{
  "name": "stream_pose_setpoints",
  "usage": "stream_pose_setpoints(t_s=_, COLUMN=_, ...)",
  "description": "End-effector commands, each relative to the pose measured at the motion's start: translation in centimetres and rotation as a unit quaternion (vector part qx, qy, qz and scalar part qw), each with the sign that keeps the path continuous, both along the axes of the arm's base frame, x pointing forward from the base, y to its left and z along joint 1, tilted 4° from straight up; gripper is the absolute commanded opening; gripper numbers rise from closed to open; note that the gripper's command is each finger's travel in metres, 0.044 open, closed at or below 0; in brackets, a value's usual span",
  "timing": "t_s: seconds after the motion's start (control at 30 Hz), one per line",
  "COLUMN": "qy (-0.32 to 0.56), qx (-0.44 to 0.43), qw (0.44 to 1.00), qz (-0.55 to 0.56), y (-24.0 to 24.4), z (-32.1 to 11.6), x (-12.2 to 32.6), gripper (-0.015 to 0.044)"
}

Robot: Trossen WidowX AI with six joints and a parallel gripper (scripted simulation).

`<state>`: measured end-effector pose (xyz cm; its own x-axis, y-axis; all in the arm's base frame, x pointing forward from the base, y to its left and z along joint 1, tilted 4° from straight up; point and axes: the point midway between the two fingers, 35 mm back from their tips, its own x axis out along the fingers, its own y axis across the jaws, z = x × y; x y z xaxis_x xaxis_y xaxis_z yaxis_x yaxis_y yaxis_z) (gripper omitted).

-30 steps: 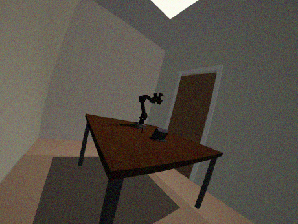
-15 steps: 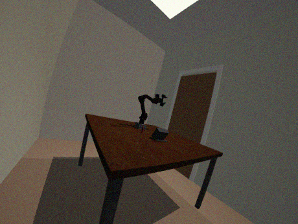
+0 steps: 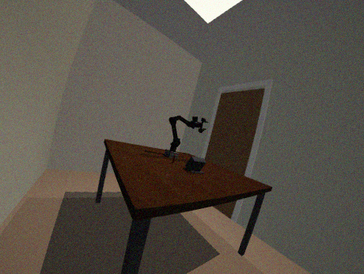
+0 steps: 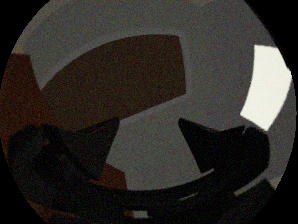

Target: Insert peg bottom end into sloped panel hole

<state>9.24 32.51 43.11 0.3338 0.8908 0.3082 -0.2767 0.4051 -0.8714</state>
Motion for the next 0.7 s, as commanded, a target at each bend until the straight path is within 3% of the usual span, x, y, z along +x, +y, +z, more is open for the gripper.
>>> stream_pose_setpoints(t_s=0.0, qy=0.008, qx=-0.014, qw=1.000, qz=-0.014, y=0.4, z=-0.8, x=1.4, gripper=0.0440)
stream_pose_setpoints(t_s=0.67, qy=0.099, qx=-0.077, qw=0.985, qz=-0.116, y=-0.7, z=-5.5, x=10.3, gripper=0.0440)
